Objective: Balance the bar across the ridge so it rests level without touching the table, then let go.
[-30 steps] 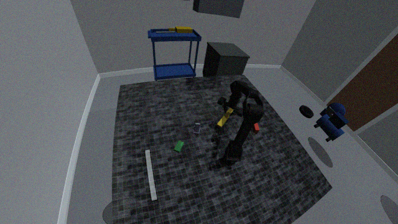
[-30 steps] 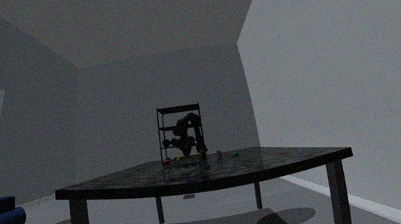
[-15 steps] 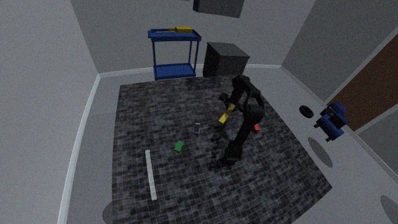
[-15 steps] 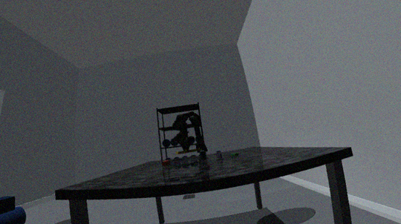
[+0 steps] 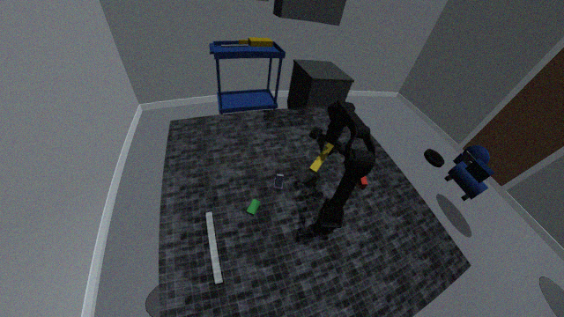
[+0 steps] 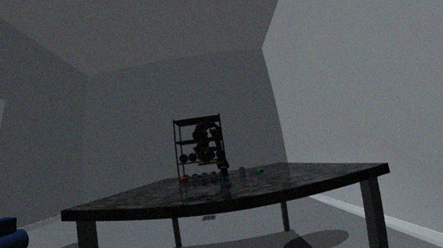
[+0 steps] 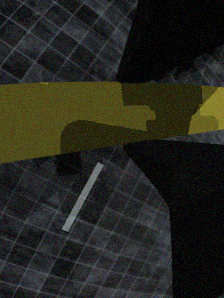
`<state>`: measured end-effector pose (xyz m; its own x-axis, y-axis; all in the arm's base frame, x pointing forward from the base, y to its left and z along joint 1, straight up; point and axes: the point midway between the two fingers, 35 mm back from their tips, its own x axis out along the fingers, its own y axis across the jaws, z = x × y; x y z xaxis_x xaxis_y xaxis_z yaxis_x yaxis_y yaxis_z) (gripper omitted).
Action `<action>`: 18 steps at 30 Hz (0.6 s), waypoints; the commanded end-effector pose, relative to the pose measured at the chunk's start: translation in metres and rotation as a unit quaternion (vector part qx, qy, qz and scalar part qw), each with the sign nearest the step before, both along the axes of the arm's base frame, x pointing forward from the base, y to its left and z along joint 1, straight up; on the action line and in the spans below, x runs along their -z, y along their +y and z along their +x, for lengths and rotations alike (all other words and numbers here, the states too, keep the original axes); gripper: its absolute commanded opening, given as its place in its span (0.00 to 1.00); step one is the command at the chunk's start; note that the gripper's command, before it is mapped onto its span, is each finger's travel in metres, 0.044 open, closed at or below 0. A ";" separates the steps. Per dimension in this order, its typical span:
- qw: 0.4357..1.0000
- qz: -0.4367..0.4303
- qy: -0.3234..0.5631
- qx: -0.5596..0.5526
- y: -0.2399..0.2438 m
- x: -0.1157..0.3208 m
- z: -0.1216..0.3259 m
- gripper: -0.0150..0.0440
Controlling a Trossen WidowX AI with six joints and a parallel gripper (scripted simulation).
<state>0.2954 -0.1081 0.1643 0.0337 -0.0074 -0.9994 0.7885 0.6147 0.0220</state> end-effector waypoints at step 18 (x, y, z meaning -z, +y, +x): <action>0.995 -0.001 0.001 -0.097 0.081 -0.002 0.010 0.25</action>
<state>0.3063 -0.0384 0.1657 0.0347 0.0006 -0.9994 0.6726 0.7396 0.0238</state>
